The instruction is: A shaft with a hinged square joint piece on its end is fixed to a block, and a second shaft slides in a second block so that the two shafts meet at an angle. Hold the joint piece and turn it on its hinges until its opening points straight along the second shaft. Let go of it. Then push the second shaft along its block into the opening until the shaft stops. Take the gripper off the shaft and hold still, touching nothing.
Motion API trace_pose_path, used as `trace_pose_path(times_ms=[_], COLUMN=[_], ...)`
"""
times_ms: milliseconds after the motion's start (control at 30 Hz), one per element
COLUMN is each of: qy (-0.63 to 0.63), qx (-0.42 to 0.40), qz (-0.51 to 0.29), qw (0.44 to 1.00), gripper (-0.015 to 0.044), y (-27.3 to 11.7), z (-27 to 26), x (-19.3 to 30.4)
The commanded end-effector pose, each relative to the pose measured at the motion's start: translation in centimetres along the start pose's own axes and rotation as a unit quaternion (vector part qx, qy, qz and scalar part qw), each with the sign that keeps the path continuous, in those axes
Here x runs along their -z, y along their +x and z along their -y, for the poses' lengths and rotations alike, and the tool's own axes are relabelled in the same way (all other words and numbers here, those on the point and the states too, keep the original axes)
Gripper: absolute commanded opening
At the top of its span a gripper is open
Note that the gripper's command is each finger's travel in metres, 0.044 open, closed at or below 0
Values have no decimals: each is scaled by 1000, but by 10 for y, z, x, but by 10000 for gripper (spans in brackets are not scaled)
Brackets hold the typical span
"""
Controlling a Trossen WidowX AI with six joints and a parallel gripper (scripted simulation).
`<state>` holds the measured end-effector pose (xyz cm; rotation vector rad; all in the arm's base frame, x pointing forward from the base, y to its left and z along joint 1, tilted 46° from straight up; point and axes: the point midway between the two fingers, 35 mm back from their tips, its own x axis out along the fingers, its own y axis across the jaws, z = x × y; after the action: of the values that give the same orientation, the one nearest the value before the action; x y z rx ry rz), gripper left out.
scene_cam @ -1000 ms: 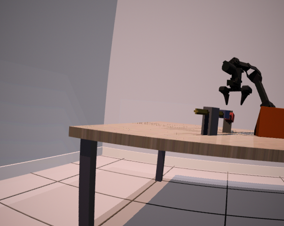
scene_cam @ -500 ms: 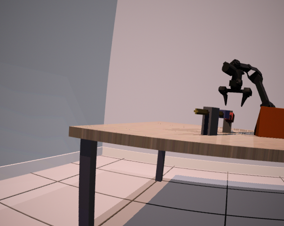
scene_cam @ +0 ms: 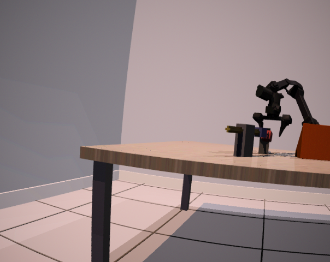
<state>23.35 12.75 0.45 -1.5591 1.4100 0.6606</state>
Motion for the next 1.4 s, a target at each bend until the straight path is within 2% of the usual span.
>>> trace_pose_path(times_ms=[0,600,1367], qy=[0,1,1], qx=[3,4,4], qz=[1,2,2], qw=[1000,1000,1000], gripper=[440,440,440], y=[14,27,57], z=[0,0,1], x=[6,-41,-42])
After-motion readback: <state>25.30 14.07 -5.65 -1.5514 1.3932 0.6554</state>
